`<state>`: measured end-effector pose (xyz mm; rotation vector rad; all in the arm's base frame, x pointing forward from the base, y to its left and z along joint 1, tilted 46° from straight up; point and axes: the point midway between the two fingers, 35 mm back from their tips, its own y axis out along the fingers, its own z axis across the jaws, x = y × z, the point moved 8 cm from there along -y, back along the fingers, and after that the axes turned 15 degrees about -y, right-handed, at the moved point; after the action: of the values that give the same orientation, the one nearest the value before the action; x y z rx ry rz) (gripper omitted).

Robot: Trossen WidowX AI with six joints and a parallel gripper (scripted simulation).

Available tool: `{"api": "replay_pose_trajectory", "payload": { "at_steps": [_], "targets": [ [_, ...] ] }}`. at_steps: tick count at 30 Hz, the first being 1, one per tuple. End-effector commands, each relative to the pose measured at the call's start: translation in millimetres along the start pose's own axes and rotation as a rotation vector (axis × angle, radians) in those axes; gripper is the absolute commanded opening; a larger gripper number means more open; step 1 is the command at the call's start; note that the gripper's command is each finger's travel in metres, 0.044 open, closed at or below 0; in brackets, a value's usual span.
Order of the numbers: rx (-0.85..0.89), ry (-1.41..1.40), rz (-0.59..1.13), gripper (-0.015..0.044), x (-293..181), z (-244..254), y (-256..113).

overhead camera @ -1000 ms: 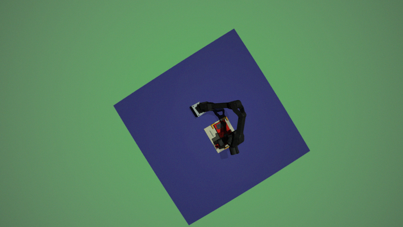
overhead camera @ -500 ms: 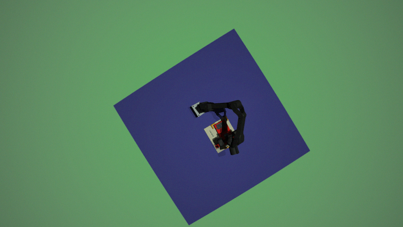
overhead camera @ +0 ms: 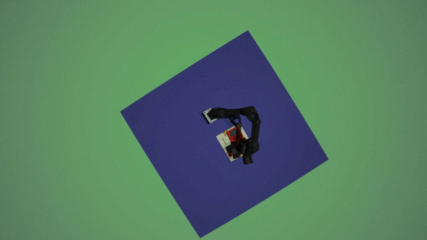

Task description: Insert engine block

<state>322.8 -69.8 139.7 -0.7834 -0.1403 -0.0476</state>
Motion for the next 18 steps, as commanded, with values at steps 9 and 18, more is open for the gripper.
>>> {"api": "replay_pose_trajectory", "payload": {
  "at_steps": [9, 18],
  "targets": [
    [-0.003, -0.005, -0.001, 0.0, 0.8, 0.1, -1.0],
    [-0.001, -0.003, -0.001, 0.0, 0.6, 0.1, -0.7]
  ]
}}
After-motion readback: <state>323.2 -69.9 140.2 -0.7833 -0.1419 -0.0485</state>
